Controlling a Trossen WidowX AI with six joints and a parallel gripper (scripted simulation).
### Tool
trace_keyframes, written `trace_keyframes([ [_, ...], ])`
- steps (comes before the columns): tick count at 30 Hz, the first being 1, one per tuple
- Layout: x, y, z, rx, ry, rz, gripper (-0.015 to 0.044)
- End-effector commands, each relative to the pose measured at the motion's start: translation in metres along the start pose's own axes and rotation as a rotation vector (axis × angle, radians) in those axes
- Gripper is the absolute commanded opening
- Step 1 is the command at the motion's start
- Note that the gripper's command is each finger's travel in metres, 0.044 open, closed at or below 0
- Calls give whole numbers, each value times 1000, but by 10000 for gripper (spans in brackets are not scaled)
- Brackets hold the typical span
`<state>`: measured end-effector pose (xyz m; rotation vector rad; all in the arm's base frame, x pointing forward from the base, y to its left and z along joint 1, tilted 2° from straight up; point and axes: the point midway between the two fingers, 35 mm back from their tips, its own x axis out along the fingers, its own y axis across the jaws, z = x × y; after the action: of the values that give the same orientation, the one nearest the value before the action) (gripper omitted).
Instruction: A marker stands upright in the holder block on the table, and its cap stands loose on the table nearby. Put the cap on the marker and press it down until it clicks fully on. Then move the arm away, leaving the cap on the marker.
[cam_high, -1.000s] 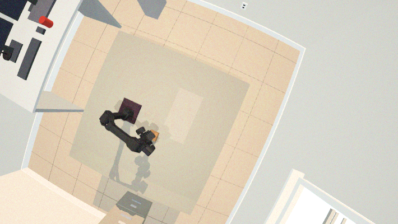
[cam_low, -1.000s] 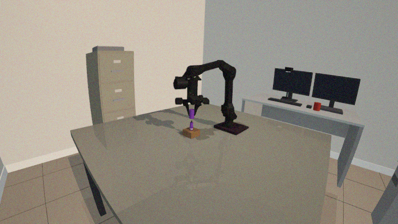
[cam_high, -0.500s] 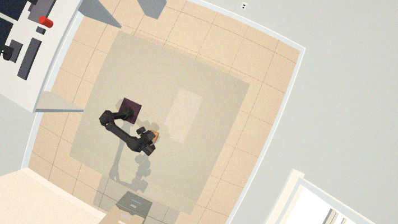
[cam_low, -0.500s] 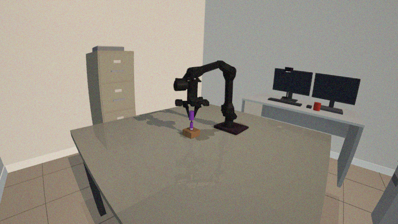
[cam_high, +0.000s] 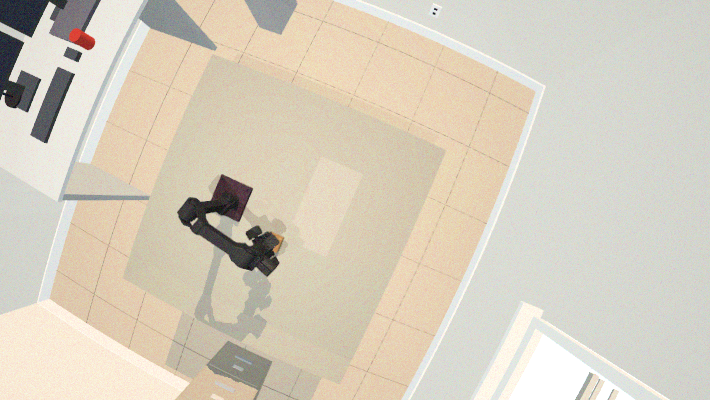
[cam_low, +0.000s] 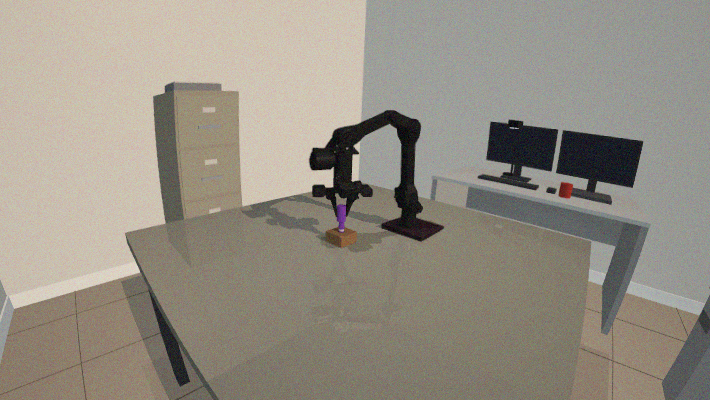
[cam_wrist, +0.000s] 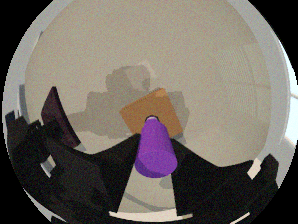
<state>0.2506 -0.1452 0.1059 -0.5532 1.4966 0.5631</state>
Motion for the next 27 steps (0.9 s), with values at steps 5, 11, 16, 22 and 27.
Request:
trace_keyframes([
  [5,15,1,-1,-4,6,2,0],
  [11,23,2,-1,-4,6,2,0],
  [16,23,2,-1,-4,6,2,0],
  [22,24,2,-1,-4,6,2,0],
  [27,23,2,-1,0,2,3,105],
])
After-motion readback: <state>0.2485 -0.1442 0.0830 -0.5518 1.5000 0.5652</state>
